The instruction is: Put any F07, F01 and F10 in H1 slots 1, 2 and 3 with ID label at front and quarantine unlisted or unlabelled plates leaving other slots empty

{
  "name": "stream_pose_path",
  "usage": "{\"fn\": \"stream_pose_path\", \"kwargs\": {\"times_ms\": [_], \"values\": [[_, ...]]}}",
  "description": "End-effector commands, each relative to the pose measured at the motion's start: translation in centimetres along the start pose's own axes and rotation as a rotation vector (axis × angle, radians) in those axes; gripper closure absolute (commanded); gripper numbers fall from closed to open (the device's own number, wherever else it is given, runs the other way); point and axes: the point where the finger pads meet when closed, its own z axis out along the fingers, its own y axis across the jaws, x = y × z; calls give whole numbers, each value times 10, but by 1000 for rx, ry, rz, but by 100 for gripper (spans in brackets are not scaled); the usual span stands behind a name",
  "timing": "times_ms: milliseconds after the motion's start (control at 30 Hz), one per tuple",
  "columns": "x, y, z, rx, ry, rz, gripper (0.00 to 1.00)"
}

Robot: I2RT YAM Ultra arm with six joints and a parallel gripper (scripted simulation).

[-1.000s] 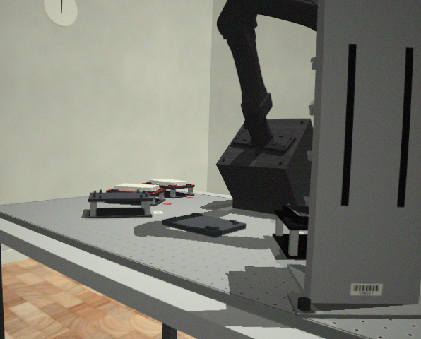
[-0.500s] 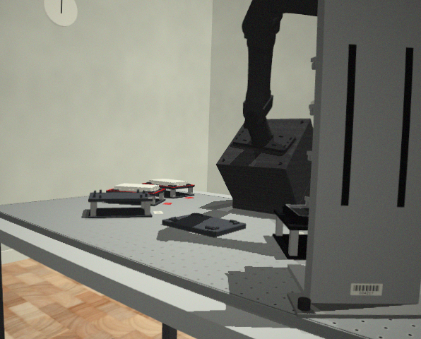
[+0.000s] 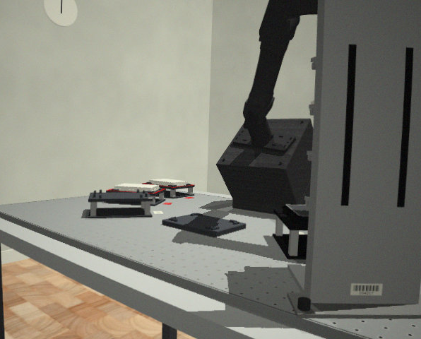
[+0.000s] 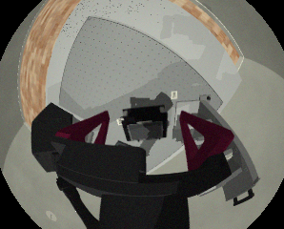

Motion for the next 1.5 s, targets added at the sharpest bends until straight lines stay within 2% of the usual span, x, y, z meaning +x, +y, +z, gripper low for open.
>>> {"fn": "stream_pose_path", "kwargs": {"times_ms": [0, 167, 267, 333, 833, 900, 1200, 1467], "values": [[7, 4, -6, -36, 30, -95, 0], [7, 4, -6, -36, 30, -95, 0], [7, 4, 4, -36, 30, -95, 0], [7, 4, 4, -36, 30, -95, 0], [9, 6, 54, -35, 31, -95, 0], [9, 6, 54, -35, 31, -95, 0], [10, 7, 83, -34, 31, -95, 0], [10, 7, 83, -34, 31, -95, 0]]}}
